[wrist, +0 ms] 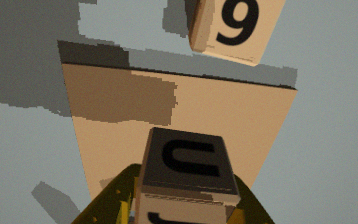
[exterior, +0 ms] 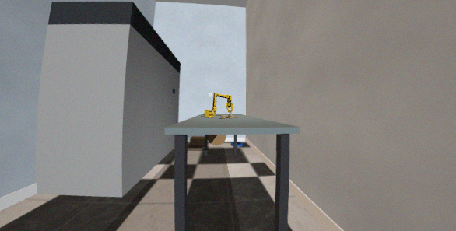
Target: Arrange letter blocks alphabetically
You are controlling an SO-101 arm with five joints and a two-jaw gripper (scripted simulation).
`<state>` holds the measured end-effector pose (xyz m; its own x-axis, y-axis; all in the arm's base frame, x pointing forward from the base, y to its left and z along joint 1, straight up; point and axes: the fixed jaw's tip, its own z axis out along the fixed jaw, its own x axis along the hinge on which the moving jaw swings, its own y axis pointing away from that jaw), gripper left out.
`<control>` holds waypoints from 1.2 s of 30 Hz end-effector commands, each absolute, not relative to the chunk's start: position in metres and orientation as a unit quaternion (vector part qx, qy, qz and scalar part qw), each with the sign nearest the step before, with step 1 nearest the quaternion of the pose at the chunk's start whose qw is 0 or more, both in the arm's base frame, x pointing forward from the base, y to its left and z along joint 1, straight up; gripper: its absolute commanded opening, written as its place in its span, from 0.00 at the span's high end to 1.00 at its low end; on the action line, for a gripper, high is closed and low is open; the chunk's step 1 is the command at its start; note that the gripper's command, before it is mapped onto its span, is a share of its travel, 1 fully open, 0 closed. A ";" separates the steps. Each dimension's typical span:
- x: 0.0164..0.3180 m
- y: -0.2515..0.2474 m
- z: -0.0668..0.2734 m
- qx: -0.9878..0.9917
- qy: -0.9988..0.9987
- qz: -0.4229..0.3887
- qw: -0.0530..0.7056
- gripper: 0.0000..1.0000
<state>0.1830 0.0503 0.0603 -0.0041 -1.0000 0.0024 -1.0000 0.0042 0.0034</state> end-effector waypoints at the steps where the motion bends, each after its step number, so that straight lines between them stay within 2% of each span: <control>1: 0.197 0.056 0.079 0.704 -0.707 0.031 -0.055 1.00; 36: 0.198 0.056 0.072 0.704 -0.707 0.031 -0.055 1.00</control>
